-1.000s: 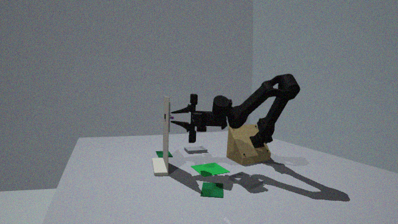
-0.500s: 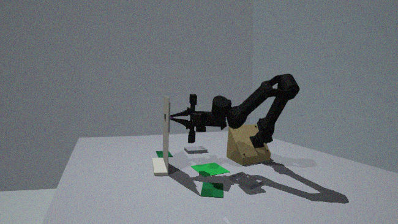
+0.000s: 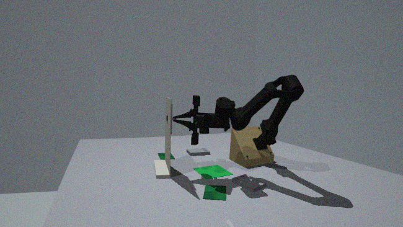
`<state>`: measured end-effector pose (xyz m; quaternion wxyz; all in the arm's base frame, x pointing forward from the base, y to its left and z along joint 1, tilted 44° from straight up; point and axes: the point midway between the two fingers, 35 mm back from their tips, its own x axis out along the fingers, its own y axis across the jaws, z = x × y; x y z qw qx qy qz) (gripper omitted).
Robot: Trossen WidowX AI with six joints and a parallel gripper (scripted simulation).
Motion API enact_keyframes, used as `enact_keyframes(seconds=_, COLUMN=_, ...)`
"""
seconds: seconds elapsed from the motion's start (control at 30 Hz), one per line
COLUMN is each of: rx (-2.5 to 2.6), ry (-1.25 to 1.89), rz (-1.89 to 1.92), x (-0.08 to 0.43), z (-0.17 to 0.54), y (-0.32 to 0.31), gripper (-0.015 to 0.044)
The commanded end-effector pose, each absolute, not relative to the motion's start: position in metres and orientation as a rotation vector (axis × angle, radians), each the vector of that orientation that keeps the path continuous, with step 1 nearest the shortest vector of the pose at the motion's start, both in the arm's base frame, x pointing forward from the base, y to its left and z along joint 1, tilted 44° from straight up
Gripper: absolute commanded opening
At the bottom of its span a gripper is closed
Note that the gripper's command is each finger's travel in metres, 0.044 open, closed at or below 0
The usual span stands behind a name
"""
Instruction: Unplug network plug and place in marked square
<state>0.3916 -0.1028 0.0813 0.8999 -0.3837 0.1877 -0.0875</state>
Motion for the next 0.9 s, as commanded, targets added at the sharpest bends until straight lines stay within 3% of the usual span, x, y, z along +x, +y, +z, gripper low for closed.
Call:
enact_keyframes(seconds=0.0, rx=-0.789, ry=0.393, rz=-0.185, x=0.386, z=0.082, y=-0.102, gripper=0.0000)
enact_keyframes(seconds=0.87, rx=-0.789, ry=0.394, rz=-0.185, x=0.371, z=0.082, y=-0.101, gripper=0.0000)
